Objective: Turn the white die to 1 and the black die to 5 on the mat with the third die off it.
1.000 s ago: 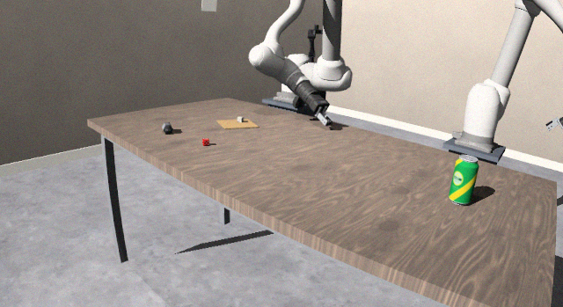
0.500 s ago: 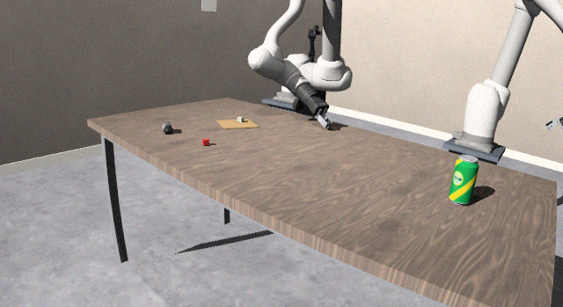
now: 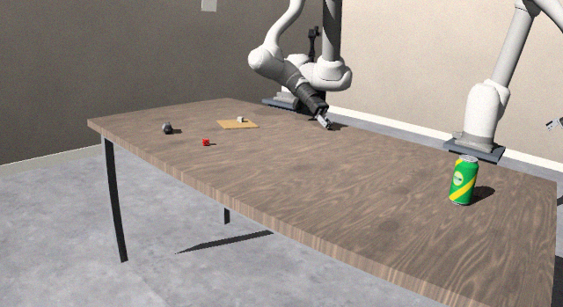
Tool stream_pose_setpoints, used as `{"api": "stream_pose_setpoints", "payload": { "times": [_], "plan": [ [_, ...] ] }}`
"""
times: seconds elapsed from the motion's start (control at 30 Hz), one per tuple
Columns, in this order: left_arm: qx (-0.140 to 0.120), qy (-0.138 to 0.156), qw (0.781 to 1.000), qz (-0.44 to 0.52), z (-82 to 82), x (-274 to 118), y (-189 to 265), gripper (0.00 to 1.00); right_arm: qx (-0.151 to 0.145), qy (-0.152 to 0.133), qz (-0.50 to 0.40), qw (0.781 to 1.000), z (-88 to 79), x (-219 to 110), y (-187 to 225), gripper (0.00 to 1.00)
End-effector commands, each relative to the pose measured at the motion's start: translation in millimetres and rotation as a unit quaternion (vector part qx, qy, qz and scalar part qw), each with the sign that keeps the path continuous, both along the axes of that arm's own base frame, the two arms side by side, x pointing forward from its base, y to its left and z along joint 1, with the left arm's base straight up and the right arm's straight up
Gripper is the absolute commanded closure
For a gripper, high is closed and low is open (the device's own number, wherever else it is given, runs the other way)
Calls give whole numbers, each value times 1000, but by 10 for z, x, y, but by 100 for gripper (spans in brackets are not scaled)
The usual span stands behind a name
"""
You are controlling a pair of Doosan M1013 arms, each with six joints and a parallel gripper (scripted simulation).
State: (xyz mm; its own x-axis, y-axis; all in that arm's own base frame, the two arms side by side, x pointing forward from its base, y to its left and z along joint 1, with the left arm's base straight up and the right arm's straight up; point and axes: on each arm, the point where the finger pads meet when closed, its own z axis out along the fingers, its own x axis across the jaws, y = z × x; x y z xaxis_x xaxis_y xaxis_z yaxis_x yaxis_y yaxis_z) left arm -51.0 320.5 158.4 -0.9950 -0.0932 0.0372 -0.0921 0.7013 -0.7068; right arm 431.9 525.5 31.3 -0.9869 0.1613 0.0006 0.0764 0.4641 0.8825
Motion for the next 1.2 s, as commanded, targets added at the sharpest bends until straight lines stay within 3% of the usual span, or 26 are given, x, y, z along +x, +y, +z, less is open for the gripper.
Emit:
{"api": "stream_pose_setpoints", "payload": {
  "times": [0.0, 1.17],
  "plan": [
    [0, 0, 1000, 0, 4, -1, 3, 0, 0, 0, 0, 1000, 4, 2, 2, 60],
    [0, 0, 1000, 0, 4, -1, 3, 0, 0, 0, 0, 1000, -115, 2, 2, 60]
  ]
}}
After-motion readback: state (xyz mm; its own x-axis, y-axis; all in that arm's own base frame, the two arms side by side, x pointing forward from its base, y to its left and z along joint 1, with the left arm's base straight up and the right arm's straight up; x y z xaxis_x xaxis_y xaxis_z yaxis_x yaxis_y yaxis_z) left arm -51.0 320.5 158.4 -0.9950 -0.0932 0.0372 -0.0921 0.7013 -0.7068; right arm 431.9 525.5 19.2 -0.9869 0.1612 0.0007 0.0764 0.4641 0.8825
